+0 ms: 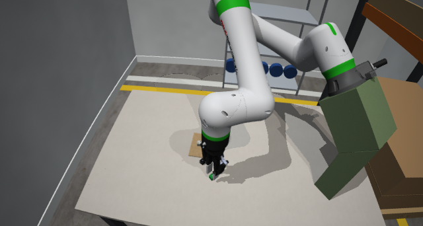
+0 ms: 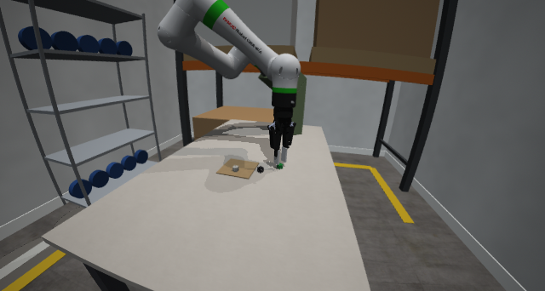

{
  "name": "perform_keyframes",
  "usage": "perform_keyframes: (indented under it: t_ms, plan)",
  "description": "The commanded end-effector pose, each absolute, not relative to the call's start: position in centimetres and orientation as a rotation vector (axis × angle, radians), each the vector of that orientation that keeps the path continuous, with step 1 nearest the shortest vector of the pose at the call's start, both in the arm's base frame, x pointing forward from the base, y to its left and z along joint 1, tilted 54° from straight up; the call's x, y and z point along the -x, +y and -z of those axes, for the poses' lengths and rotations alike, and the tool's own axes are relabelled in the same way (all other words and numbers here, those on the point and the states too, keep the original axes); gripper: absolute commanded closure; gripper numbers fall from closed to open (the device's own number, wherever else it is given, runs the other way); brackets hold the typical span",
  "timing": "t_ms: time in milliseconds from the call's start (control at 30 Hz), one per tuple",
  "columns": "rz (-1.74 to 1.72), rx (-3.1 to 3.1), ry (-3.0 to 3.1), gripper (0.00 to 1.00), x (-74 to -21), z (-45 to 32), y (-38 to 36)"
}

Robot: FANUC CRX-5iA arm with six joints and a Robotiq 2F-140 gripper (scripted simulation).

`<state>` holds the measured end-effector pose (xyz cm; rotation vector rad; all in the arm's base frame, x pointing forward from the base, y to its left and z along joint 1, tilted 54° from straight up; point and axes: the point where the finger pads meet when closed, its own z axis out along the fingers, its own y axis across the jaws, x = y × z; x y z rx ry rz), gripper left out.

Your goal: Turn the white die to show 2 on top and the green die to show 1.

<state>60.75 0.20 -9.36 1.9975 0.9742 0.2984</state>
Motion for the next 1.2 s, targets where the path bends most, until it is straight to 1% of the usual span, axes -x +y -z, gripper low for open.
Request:
perform_keyframes:
  t_ms: [0,1167]
  plan:
    - [-0.299,-1.998,0.974,0.79,-60.8,9.4,0.2]
    - [-0.299,-1.998,0.974,0.79,-62.1,10.9,-1.3]
